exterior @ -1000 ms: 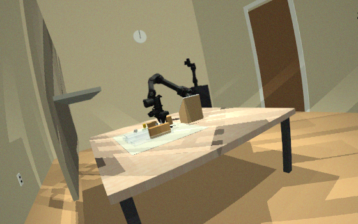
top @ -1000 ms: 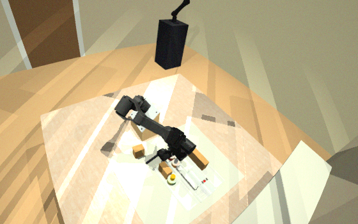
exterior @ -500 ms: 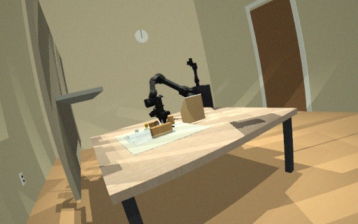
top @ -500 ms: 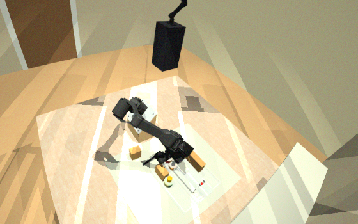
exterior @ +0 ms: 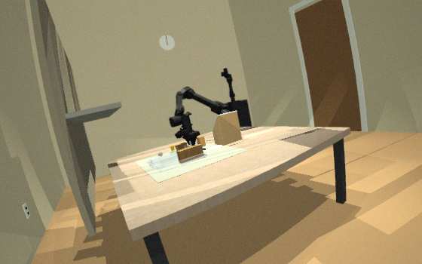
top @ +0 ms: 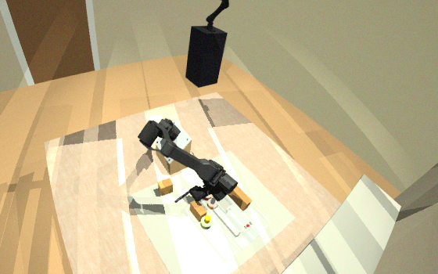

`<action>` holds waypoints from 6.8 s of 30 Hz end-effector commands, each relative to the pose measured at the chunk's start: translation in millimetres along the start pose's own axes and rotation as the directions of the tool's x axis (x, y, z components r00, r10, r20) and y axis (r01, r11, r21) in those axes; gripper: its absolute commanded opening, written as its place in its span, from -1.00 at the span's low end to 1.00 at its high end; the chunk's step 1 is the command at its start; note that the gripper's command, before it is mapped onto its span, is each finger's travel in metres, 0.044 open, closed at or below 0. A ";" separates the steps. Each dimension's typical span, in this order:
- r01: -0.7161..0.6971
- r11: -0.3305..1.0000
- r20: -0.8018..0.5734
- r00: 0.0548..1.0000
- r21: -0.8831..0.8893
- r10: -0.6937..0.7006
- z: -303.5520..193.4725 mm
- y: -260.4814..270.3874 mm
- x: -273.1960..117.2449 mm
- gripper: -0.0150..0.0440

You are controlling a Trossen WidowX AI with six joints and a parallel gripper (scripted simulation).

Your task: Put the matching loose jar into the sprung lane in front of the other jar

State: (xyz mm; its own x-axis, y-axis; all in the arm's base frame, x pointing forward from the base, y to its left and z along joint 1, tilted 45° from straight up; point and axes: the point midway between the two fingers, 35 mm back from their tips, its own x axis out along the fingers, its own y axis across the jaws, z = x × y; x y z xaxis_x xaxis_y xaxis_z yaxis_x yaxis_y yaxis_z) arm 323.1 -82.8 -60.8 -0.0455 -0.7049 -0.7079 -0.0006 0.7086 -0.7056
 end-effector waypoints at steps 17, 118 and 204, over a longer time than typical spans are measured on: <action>0.002 1.000 0.022 1.000 0.015 -0.002 16.7 -2.8 -4.4 -0.49; 0.002 1.000 0.022 1.000 0.015 -0.002 31.3 -2.4 -6.7 -0.49; 0.002 1.000 0.022 1.000 0.015 -0.003 31.4 -2.5 14.9 -0.49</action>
State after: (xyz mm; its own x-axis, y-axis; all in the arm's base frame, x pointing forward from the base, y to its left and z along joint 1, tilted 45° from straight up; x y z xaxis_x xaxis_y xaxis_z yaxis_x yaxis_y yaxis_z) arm 349.1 -94.7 -71.3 -0.0376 -0.7028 -0.7104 0.0056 0.7107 -0.7034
